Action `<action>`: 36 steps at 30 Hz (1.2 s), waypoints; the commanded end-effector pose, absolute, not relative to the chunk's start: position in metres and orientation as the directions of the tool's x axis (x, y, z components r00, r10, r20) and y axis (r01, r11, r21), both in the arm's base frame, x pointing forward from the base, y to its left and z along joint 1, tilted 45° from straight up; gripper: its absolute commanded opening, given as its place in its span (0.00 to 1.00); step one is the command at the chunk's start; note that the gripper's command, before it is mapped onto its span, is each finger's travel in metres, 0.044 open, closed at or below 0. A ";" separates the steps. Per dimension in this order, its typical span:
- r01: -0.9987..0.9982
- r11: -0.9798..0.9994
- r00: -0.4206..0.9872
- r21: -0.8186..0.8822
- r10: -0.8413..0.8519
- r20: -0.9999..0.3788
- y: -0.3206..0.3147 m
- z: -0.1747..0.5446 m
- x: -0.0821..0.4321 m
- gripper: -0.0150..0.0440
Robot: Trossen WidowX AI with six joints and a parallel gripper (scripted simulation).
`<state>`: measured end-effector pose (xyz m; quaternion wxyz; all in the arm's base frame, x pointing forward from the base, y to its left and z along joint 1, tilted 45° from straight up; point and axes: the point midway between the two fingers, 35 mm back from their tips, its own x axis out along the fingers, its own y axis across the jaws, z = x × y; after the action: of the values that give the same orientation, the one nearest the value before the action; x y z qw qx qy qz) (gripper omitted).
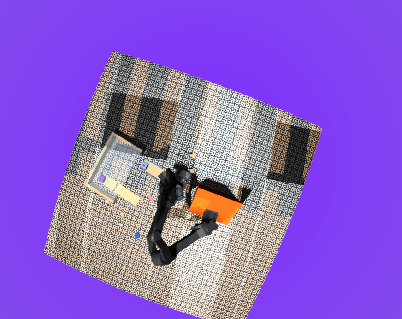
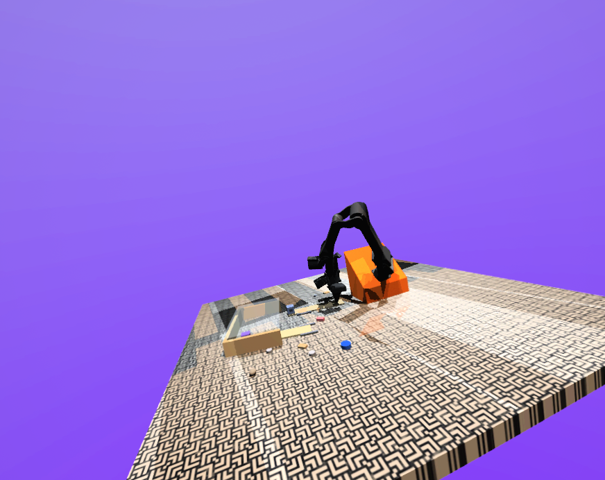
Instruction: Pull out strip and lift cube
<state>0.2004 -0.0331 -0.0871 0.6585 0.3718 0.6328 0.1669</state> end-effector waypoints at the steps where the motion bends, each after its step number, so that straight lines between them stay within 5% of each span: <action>1: 0.261 0.666 0.108 0.699 0.699 -0.707 -0.025 -0.088 0.189 0.25; 20: 0.261 0.667 0.108 0.697 0.698 -0.708 -0.063 -0.058 0.197 0.25; 36: 0.161 0.691 0.110 0.705 0.697 -0.708 -0.079 -0.058 0.253 0.97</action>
<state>0.2411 -0.0751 -0.0579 0.6649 0.3339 0.6371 0.2016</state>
